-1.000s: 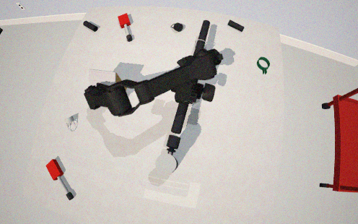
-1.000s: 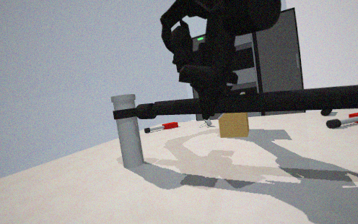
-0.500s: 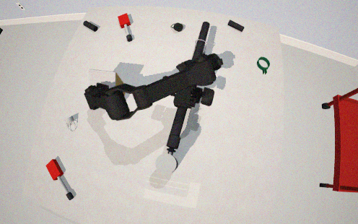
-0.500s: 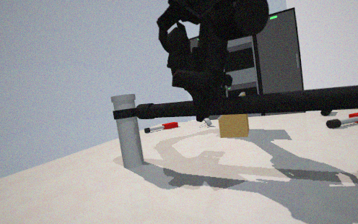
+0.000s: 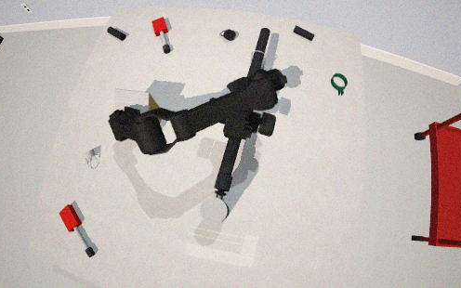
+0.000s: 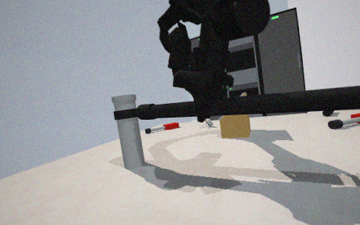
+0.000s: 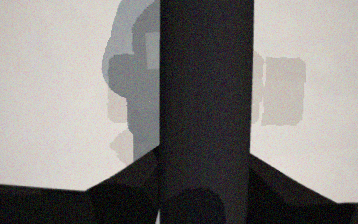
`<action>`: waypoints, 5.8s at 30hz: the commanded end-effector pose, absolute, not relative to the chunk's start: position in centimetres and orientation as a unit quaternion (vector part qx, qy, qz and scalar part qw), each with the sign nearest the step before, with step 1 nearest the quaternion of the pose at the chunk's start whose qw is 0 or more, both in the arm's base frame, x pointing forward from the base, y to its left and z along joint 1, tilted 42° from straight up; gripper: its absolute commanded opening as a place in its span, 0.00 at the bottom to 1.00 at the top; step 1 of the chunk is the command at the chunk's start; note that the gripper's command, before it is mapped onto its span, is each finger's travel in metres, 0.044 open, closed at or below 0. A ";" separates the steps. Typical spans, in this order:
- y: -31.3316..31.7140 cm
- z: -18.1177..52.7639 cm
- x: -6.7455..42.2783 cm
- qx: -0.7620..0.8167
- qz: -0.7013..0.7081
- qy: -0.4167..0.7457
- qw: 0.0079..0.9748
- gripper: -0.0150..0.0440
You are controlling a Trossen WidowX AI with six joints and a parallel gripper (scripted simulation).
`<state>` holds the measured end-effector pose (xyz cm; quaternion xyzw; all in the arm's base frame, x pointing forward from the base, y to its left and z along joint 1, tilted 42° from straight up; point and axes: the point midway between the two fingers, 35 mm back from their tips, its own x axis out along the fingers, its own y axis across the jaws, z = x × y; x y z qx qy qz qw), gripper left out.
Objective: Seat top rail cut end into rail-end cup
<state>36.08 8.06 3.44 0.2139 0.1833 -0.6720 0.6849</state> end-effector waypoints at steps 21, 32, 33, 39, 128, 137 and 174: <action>8.1 3.4 36.1 0.214 -0.672 0.183 0.685 0.25; 8.0 3.5 36.1 0.213 -0.672 0.184 0.685 0.25; 8.0 3.5 36.1 0.213 -0.672 0.184 0.685 0.25; 8.0 3.6 36.2 0.213 -0.672 0.184 0.686 0.25; 8.0 5.1 36.7 0.220 -0.666 0.189 0.687 0.25; 8.0 5.2 36.9 0.220 -0.665 0.189 0.688 0.25; 6.2 5.8 36.3 0.214 -0.673 0.186 0.683 0.25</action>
